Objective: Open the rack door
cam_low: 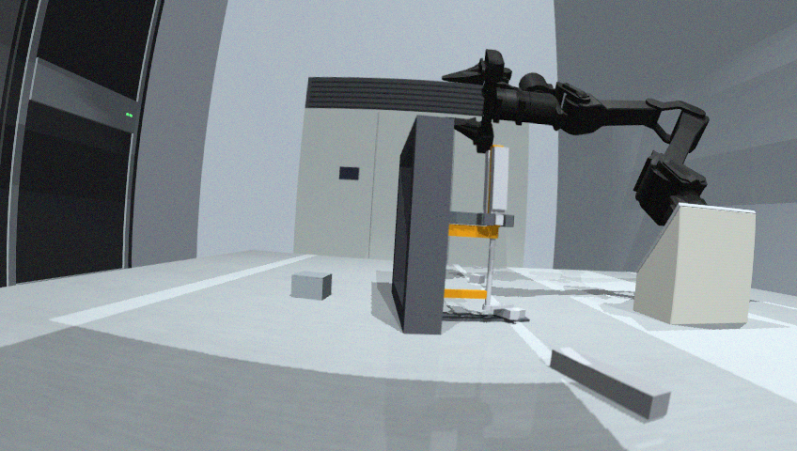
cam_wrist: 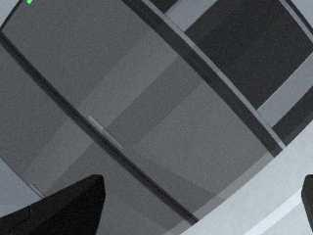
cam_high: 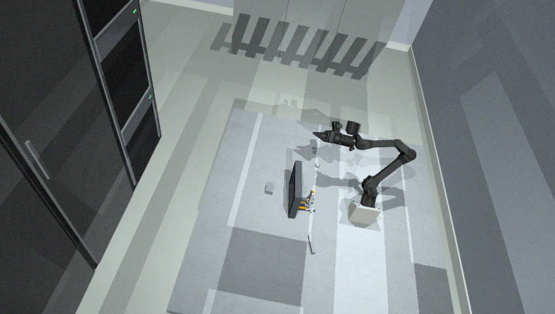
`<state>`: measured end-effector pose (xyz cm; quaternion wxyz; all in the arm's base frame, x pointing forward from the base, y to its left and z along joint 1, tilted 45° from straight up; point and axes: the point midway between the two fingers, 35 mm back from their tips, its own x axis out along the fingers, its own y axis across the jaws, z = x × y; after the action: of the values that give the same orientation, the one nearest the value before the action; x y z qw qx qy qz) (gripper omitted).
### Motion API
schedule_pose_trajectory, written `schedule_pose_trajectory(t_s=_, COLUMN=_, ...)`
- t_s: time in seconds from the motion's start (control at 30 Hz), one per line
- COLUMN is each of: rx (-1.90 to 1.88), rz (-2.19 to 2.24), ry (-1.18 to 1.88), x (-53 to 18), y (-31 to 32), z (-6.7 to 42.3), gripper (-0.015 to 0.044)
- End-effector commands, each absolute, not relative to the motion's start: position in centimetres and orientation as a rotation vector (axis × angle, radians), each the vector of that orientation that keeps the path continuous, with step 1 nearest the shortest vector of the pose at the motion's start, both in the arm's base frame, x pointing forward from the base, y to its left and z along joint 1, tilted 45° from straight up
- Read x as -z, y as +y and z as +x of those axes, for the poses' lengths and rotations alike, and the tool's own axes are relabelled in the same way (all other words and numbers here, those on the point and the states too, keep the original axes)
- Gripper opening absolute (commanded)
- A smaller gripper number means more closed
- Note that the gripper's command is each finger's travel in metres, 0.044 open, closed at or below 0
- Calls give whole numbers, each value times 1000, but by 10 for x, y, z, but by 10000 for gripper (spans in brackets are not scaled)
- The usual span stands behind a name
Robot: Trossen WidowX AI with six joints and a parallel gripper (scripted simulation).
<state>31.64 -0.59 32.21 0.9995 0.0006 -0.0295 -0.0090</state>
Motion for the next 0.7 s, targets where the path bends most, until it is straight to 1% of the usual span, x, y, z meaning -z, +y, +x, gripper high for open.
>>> schedule_pose_trajectory(t_s=0.0, rx=18, rz=3, ry=-54, x=-321, y=-6, z=317, gripper=374)
schedule_pose_trajectory(t_s=0.1, rx=16, rz=25, ry=10, x=-312, y=-2, z=326, gripper=295)
schedule_pose_trajectory(t_s=0.13, rx=16, rz=34, ry=38, x=-307, y=0, z=329, gripper=287)
schedule_pose_trajectory(t_s=0.67, rx=45, rz=105, ry=476, x=-234, y=32, z=365, gripper=287)
